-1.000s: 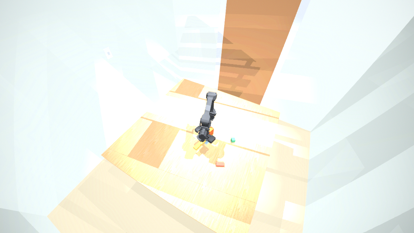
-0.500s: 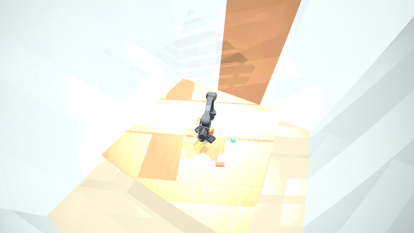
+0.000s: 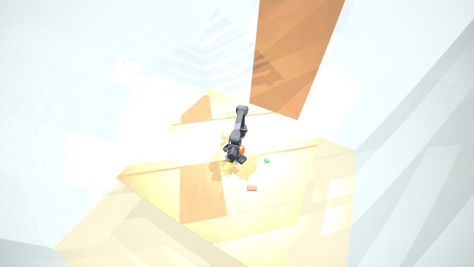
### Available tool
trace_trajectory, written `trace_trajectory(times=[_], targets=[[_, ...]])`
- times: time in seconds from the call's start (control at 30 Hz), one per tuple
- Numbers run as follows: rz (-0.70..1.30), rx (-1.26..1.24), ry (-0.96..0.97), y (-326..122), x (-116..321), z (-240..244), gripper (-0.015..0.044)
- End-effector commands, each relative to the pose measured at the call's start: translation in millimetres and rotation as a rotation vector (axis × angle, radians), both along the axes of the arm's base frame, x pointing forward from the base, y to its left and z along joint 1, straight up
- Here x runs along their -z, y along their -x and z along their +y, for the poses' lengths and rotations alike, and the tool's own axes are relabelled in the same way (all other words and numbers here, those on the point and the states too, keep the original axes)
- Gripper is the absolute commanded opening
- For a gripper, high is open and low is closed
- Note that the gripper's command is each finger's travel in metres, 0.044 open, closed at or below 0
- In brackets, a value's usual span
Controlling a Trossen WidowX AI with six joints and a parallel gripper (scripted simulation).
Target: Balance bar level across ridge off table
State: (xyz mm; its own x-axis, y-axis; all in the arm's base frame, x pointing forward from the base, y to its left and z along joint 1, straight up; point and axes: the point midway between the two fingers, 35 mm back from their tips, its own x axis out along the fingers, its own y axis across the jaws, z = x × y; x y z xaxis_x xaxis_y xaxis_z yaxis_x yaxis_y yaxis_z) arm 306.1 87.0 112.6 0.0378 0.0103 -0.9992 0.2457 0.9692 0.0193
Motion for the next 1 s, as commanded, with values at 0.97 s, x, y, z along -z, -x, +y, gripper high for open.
trace_trajectory(times=[0.97], targets=[[0.000, 0.000, 0.000, 0.0, 0.0, 0.0, 0.0167]])
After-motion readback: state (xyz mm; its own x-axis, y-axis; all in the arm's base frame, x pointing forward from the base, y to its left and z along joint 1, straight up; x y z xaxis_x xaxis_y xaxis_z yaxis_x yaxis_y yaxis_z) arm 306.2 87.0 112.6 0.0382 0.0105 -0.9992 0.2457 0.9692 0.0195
